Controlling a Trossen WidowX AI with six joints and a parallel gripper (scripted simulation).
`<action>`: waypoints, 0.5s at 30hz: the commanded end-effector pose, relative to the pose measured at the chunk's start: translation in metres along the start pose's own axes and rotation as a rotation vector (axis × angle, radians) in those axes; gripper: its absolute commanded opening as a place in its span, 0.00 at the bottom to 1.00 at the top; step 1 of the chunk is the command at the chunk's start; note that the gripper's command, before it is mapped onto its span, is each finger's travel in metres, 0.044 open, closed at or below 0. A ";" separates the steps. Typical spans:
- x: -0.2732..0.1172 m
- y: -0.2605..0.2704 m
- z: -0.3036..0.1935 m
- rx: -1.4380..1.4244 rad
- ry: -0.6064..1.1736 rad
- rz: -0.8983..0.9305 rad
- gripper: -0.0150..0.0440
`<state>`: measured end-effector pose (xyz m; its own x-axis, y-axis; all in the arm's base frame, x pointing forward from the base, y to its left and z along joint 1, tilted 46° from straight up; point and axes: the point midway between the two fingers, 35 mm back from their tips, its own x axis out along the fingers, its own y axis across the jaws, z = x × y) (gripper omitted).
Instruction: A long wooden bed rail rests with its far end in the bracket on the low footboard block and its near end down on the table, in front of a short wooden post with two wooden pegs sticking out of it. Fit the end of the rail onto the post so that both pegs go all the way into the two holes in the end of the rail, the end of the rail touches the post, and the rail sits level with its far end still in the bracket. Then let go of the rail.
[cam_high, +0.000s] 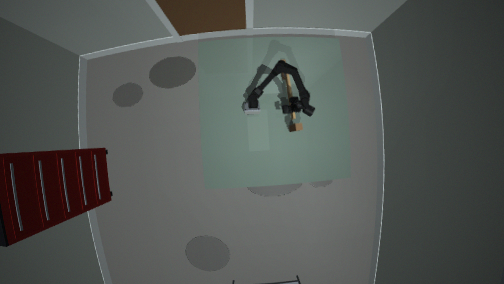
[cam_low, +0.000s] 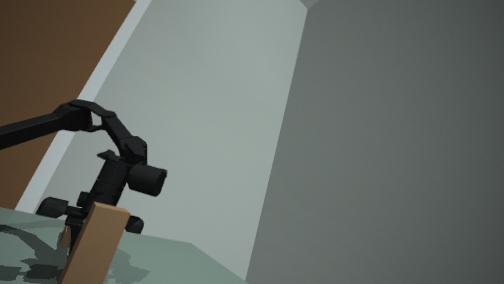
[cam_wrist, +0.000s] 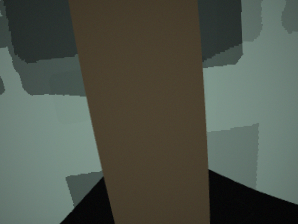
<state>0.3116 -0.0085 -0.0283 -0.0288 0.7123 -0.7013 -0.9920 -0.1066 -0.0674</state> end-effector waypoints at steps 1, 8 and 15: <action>-0.003 -0.001 -0.003 -0.002 0.004 -0.009 0.25; -0.003 -0.001 -0.005 -0.002 0.005 -0.009 0.25; -0.003 -0.001 -0.007 -0.002 0.005 -0.009 0.25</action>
<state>0.3120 -0.0120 -0.0312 -0.0290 0.7116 -0.7020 -0.9920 -0.1067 -0.0672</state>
